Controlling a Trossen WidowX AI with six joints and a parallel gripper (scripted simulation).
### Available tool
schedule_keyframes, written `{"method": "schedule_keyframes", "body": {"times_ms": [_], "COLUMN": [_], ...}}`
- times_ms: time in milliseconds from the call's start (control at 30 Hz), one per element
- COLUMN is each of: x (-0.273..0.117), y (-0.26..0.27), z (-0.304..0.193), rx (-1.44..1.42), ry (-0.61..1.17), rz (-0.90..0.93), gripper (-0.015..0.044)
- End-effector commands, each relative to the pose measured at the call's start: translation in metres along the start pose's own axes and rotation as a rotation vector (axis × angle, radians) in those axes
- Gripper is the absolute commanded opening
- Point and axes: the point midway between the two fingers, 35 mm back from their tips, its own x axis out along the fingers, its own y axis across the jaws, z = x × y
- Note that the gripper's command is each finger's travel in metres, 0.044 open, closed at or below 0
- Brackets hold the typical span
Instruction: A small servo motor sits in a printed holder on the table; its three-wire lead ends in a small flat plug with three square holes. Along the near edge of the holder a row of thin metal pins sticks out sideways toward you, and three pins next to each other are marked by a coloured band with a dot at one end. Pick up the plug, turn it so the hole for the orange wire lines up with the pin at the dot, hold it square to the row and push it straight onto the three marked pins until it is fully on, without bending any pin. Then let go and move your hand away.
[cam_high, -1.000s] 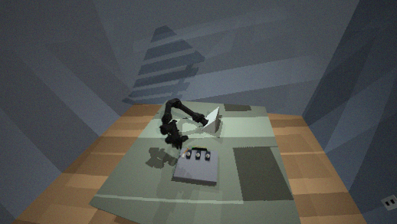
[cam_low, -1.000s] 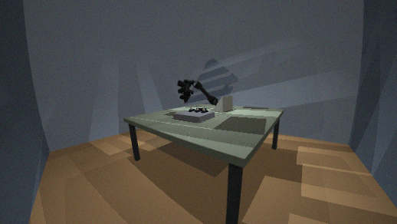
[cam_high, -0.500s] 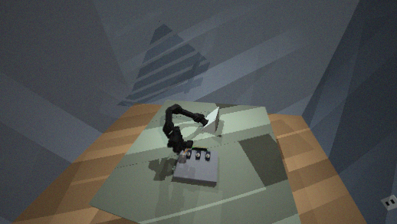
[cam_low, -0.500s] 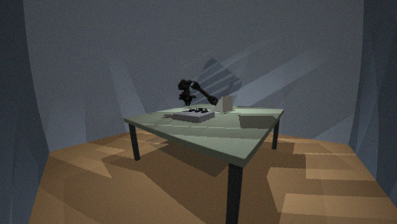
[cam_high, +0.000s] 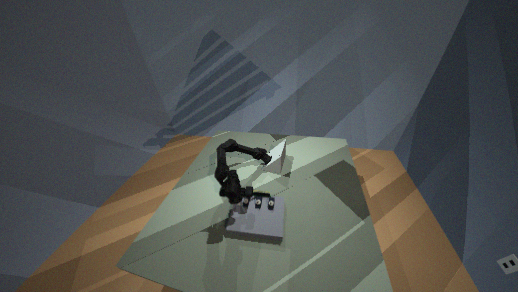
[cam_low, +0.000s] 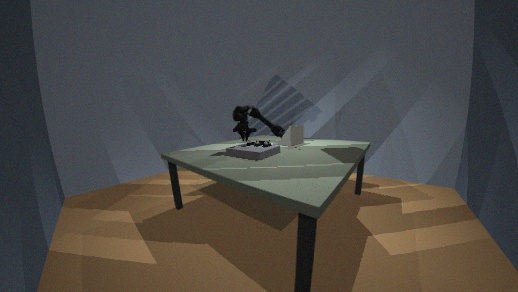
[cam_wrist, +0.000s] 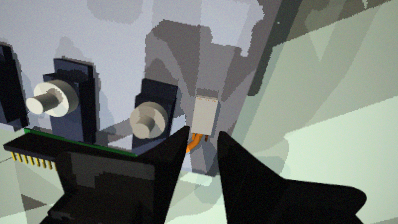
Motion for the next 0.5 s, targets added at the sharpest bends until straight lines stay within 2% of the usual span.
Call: {"method": "schedule_keyframes", "body": {"times_ms": [0,467], "x": [0.008,0.023], "y": [0.001,0.0], "z": [-0.002,-0.002], "rx": [-0.01,-0.01], "ry": [0.006,0.006], "rz": [-0.007,-0.008], "gripper": [0.0115,0.0115]}}
